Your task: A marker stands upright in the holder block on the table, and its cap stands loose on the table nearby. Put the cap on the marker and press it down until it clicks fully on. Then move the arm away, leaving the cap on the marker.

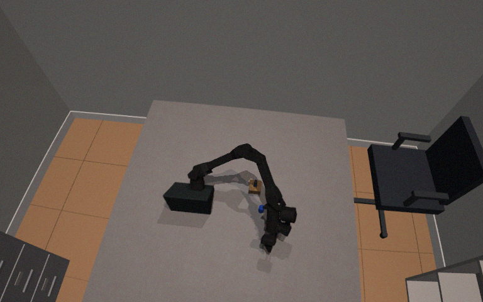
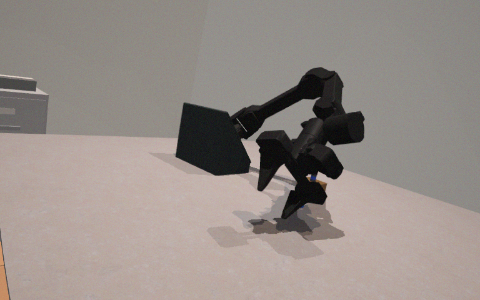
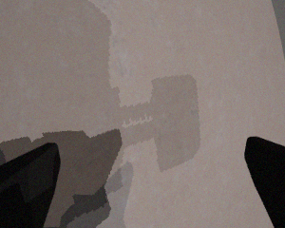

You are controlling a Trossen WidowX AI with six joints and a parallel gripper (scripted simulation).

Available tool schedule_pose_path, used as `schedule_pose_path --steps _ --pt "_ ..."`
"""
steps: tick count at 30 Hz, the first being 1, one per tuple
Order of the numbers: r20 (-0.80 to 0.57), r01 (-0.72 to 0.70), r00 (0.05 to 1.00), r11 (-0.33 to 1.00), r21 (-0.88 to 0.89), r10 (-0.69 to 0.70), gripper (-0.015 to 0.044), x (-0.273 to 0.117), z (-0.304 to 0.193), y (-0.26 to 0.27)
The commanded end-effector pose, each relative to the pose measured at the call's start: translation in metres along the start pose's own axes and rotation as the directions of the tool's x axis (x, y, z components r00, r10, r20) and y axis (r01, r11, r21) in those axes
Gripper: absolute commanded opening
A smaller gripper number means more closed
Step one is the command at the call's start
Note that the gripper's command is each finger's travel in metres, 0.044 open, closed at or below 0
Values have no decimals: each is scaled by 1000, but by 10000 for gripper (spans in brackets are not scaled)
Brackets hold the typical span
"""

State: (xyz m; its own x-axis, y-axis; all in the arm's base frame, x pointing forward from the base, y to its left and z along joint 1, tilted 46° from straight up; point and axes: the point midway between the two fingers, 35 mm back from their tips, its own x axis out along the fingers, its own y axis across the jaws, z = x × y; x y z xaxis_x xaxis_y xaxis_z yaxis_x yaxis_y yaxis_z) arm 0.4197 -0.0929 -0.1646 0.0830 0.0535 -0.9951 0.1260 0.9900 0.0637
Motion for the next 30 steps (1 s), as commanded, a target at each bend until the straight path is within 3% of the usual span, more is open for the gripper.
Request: schedule_pose_path --steps 1,6,10,15,24,30 --pt "-5 -8 1000 1000 8 8 374 -1 -1 1" --pt "-136 -193 964 951 241 230 243 -48 -25 22" --pt "-217 -290 874 825 486 435 243 -103 -45 42" --pt "-244 -291 731 614 734 637 243 -170 -61 63" --pt "-244 -288 725 605 742 644 243 -174 -64 65" --pt "-244 -289 724 605 742 645 243 -149 -72 87"
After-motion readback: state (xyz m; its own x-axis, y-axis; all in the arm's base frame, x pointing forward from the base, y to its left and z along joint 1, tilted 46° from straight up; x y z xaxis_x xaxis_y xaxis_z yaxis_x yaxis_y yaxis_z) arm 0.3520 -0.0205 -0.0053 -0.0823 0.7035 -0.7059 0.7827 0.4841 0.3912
